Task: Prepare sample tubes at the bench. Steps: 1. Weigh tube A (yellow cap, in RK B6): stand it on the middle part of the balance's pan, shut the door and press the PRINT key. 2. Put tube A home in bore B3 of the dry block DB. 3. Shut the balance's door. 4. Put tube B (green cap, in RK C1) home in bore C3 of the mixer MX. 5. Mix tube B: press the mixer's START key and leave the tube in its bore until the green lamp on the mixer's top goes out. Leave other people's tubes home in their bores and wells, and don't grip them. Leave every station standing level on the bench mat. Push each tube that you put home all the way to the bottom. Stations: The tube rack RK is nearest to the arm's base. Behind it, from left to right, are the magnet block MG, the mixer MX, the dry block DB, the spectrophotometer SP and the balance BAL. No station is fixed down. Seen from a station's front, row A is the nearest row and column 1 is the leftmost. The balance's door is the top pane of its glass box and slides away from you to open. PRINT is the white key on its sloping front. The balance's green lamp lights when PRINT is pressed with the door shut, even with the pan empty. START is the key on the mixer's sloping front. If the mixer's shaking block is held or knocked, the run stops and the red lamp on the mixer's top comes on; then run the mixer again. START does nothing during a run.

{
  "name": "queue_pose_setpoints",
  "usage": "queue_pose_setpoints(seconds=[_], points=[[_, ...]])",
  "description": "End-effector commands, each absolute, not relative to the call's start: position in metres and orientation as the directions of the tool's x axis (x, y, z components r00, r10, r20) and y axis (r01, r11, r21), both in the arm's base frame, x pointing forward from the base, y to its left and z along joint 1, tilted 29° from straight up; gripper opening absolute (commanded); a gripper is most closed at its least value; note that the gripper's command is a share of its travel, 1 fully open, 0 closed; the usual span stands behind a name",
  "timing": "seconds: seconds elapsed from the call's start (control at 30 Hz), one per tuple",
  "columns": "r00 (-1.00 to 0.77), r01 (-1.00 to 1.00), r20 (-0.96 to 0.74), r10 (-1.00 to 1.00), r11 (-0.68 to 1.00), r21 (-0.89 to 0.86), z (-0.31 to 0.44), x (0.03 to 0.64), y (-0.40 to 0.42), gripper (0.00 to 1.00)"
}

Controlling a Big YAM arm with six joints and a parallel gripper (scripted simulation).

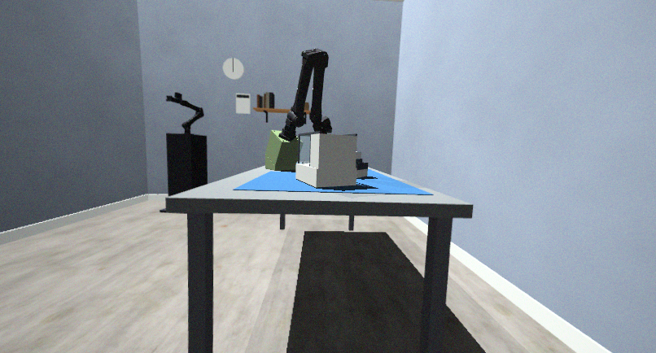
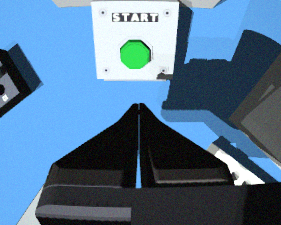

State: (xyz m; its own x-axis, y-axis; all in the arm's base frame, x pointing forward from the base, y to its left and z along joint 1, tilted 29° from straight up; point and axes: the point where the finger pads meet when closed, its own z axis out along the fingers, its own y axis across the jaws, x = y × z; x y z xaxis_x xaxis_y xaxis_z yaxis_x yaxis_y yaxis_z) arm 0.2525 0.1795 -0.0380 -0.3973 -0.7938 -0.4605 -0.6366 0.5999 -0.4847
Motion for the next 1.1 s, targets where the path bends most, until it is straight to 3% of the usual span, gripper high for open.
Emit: queue_pose_setpoints(seconds=[0.0,1.07], points=[[-0.402,-0.640,-0.464,-0.790,0.604,-0.474,-0.0330,0.2441,0.1814,0.00],[-0.394,-0.632,-0.479,-0.785,0.609,-0.479,-0.0282,0.2521,0.1853,0.00]])
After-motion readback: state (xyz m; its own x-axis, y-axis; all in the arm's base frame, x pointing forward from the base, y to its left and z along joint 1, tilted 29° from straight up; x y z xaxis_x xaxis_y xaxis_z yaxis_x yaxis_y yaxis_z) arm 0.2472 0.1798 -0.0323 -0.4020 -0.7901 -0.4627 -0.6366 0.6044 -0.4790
